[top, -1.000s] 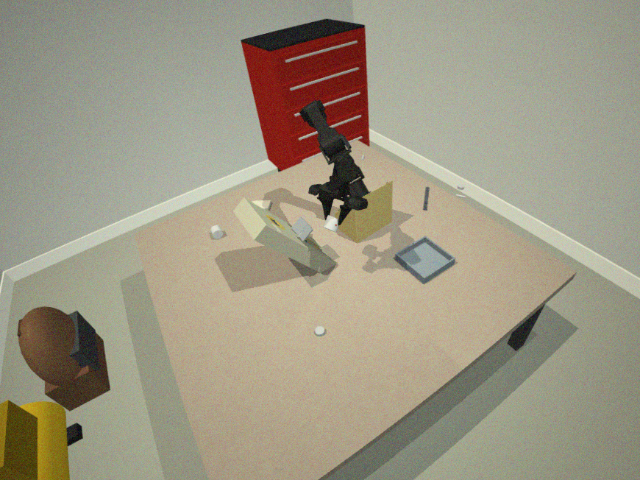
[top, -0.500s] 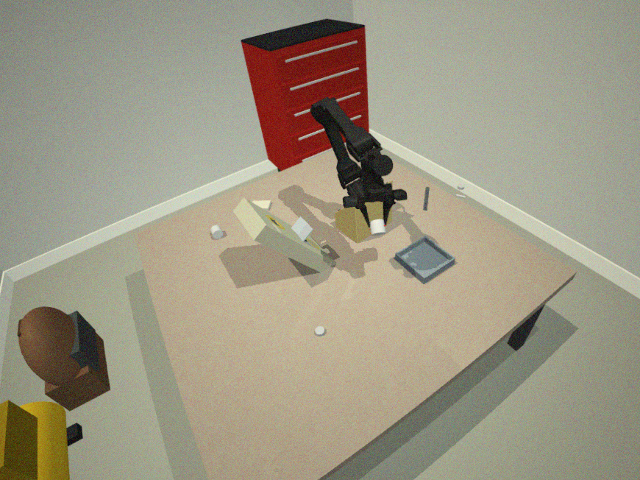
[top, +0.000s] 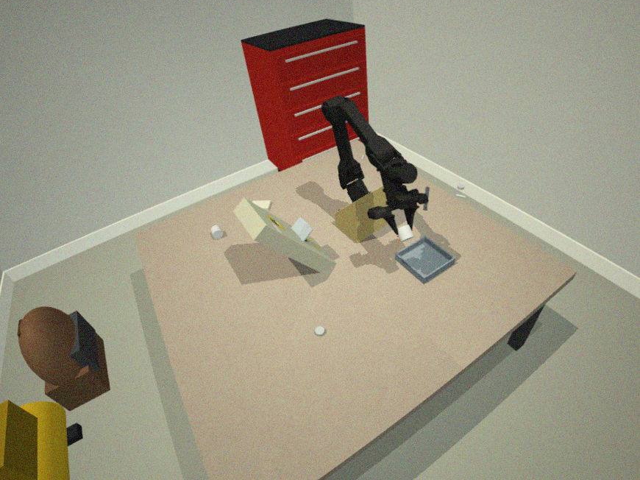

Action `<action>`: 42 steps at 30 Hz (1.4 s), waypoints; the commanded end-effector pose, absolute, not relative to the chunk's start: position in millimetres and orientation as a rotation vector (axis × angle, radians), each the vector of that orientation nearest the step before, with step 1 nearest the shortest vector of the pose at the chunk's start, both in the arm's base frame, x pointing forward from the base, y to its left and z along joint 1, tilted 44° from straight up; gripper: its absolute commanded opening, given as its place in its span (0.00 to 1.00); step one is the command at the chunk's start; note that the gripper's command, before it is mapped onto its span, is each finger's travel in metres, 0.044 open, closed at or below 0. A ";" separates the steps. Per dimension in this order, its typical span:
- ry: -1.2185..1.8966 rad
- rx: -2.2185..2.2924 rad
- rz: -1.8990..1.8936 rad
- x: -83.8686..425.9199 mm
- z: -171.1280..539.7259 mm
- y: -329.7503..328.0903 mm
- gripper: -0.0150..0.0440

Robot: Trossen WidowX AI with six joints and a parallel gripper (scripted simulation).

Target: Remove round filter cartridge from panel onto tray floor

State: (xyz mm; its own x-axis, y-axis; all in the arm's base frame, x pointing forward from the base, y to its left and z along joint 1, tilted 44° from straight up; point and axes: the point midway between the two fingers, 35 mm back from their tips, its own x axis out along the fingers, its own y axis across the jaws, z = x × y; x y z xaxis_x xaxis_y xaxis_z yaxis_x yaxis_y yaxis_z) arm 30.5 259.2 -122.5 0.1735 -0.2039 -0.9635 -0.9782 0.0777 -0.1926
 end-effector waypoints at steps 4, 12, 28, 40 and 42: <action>1.273 -1.421 1.079 -12.4 -154.9 237.4 0.25; 1.300 -1.508 1.285 -56.6 -185.7 195.5 0.25; 1.308 -1.535 1.348 -66.0 -218.5 160.4 0.25; 1.310 -1.536 1.348 -61.3 -246.9 129.3 0.25; 1.310 -1.536 1.348 -61.2 -247.2 128.8 0.25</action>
